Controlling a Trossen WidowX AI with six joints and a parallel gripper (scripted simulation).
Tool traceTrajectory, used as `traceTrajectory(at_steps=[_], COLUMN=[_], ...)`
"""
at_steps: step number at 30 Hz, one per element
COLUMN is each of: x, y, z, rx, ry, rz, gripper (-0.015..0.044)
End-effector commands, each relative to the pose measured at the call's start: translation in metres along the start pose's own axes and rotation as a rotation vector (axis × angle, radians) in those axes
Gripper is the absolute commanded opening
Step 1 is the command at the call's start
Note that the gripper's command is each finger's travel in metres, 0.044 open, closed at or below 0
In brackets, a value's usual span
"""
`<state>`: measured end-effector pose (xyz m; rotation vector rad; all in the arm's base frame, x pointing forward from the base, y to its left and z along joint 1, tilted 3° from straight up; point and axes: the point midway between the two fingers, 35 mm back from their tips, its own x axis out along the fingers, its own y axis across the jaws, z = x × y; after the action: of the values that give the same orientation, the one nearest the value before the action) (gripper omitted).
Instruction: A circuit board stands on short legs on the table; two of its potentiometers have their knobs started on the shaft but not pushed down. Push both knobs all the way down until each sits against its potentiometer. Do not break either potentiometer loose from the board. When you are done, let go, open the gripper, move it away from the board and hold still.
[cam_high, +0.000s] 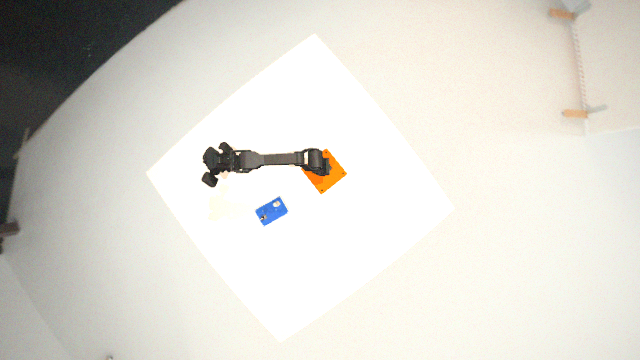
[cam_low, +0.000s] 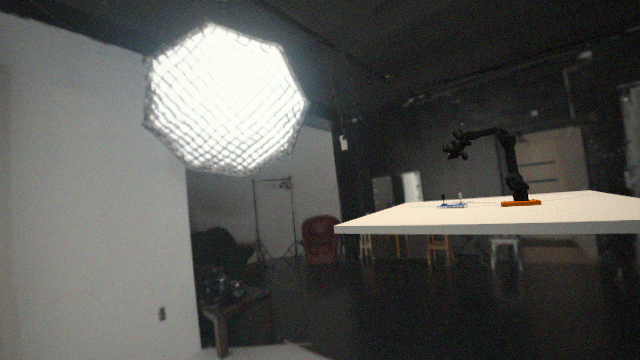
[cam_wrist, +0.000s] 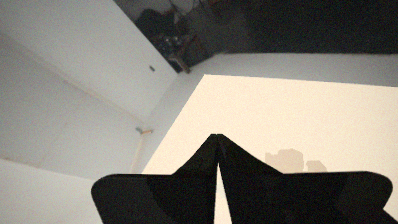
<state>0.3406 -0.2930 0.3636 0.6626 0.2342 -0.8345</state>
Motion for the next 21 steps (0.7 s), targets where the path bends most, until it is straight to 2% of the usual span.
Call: traceTrajectory(at_steps=[1,21], x=[0.006,-0.012], y=[0.009,0.035], z=[-0.038,-0.182], rx=[-0.1,-0.542], ry=[0.116,0.548], rz=[-0.009,0.027], gripper=[0.0,0.0])
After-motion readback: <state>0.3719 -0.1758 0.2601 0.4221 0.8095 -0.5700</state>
